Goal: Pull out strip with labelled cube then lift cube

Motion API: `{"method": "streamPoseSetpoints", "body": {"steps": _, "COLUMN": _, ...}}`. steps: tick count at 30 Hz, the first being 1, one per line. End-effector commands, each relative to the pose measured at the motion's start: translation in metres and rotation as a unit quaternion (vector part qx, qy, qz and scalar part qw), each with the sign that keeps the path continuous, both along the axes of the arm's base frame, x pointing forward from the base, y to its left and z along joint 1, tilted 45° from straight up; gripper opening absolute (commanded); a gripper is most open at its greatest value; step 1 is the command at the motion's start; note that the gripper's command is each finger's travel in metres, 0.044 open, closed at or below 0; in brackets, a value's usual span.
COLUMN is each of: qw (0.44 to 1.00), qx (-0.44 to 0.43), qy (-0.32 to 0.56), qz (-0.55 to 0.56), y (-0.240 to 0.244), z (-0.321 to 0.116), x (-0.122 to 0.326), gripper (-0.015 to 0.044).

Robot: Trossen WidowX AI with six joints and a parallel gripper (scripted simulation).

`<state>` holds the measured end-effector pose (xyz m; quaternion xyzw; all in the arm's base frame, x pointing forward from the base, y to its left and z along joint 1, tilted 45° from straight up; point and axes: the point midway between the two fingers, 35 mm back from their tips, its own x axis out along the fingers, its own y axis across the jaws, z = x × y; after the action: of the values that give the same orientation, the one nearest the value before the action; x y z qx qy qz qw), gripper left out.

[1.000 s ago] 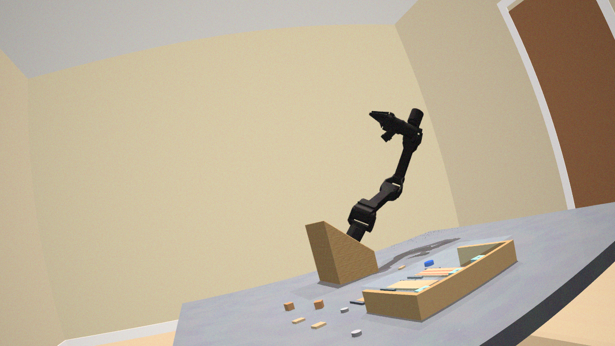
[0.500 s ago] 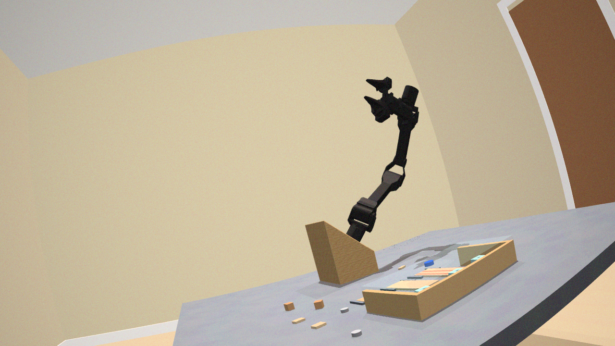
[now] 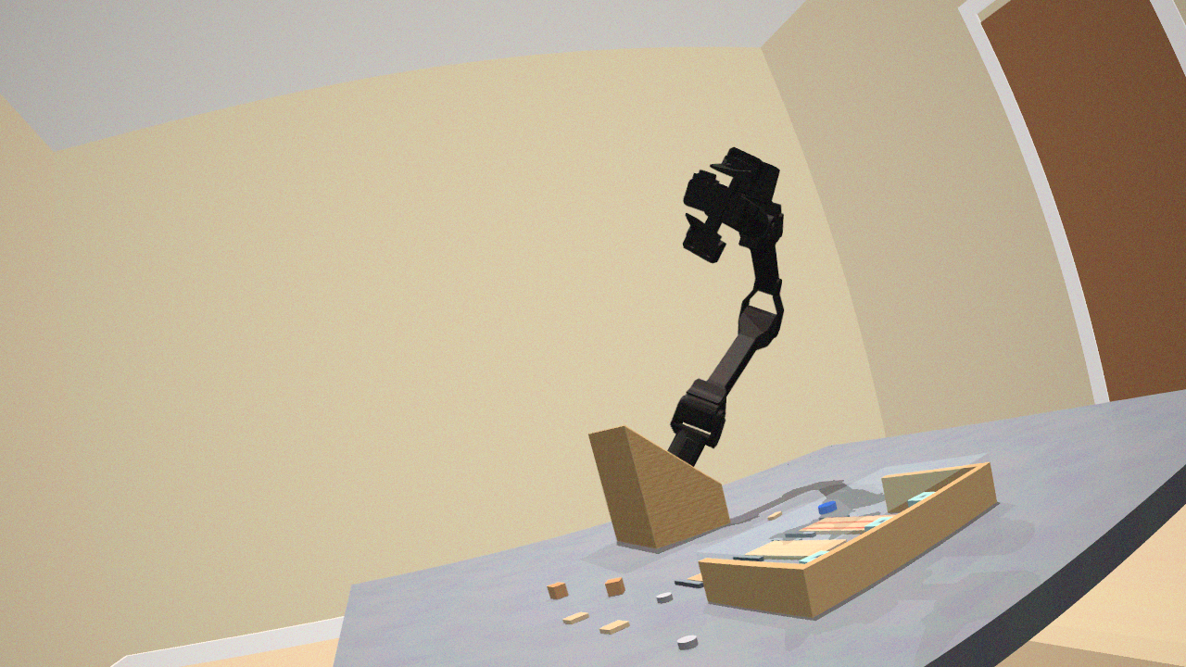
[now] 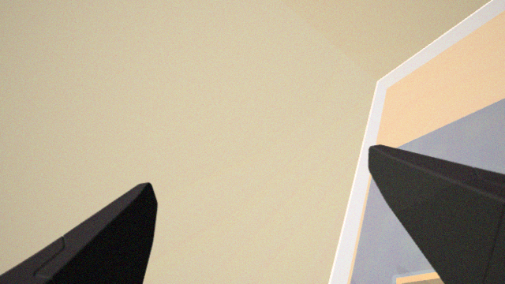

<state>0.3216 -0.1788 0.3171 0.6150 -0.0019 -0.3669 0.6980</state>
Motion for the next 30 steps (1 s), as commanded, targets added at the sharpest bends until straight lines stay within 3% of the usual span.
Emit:
{"method": "streamPoseSetpoints", "body": {"steps": 1, "qw": 0.988, "qx": -0.028, "qy": 0.058, "qz": 0.14, "y": 0.018, "z": -0.065, "x": 0.032, "gripper": 0.04}}
{"method": "streamPoseSetpoints", "body": {"steps": 9, "qw": 0.91, "qx": -0.091, "qy": 0.093, "qz": 0.394, "y": 0.07, "z": -0.175, "x": 0.047, "gripper": 0.04}}
{"method": "streamPoseSetpoints", "body": {"steps": 17, "qw": 0.785, "qx": -0.157, "qy": 0.029, "qz": 0.599, "y": 0.14, "z": -0.254, "x": 0.011, "gripper": 0.04}}
{"method": "streamPoseSetpoints", "body": {"steps": 20, "qw": 0.753, "qx": -0.172, "qy": 0.003, "qz": 0.635, "y": 0.156, "z": -0.266, "x": -0.003, "gripper": 0.04}}
{"method": "streamPoseSetpoints", "body": {"steps": 30, "qw": 0.751, "qx": -0.173, "qy": 0.002, "qz": 0.637, "y": 0.157, "z": -0.267, "x": -0.004, "gripper": 0.04}}
